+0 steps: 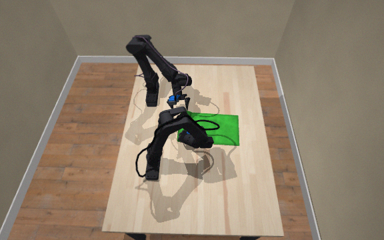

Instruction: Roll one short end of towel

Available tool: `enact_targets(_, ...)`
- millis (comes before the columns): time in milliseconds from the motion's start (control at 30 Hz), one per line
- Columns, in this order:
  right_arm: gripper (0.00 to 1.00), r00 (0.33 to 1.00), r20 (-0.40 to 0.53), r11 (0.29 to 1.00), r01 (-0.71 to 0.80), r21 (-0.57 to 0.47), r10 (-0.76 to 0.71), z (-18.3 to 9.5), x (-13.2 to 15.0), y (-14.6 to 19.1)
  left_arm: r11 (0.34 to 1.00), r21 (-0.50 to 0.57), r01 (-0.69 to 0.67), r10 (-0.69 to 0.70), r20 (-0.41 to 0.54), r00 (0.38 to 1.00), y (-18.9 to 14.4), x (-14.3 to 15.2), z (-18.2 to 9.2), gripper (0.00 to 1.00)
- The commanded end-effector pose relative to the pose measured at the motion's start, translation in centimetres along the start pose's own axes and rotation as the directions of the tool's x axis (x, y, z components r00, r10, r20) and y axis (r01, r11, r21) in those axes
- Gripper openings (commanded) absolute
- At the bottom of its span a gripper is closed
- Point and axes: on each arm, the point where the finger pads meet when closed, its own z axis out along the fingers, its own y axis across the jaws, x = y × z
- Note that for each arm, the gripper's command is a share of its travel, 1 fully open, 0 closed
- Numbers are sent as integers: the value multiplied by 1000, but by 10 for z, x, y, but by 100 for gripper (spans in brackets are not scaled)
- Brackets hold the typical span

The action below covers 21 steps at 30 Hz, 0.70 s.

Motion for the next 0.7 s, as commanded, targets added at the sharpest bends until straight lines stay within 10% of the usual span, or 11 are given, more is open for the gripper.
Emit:
enact_targets(0,17,1000,15,999,-12,-48,12,-5,-4,5,992,-128,-12,12,-1,1000,17,-3,2,98)
enact_targets(667,17,1000,15,999,-12,-49,13,2,1,-3,993,-47,-113,114,37,993,23,24,14,98)
